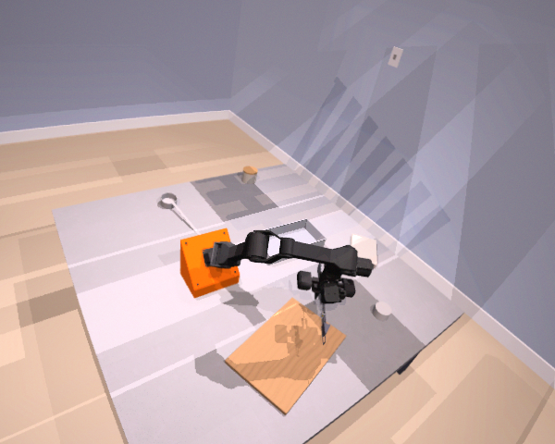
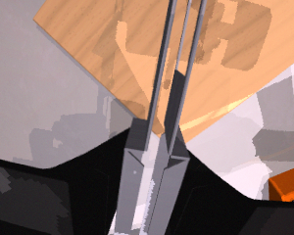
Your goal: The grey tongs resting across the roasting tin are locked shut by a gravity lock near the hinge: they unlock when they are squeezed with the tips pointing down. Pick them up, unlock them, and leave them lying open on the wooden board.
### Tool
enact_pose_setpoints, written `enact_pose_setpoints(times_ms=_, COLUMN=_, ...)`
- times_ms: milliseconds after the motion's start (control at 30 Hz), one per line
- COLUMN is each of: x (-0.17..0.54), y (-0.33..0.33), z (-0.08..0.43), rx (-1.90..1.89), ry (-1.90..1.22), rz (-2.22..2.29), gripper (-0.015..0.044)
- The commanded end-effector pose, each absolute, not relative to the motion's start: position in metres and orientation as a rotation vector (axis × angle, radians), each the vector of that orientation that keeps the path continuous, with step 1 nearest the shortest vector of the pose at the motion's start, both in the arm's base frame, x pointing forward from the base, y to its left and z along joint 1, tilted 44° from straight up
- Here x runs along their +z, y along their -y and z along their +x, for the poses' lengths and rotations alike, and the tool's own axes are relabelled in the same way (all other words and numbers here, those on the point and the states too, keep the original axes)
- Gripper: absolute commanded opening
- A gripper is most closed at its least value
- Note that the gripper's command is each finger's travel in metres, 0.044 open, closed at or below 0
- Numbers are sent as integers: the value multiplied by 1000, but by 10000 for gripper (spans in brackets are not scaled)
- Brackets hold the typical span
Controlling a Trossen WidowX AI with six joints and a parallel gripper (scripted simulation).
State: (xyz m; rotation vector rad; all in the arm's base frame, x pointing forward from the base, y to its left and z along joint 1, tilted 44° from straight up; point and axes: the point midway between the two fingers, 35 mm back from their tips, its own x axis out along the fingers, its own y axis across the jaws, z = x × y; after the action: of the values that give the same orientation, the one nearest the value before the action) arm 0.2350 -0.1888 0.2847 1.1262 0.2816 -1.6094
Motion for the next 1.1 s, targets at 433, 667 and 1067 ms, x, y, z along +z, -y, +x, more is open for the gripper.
enact_pose_setpoints(times_ms=433, x=321, y=215, z=158, rx=-1611, ry=-168, rz=1175, gripper=-150)
enact_pose_setpoints(times_ms=667, x=334, y=217, z=125, rx=-1616, ry=-109, rz=1173, gripper=-150)
enact_pose_setpoints(times_ms=1067, x=336, y=217, z=108, rx=-1654, ry=-73, rz=1162, gripper=-150)
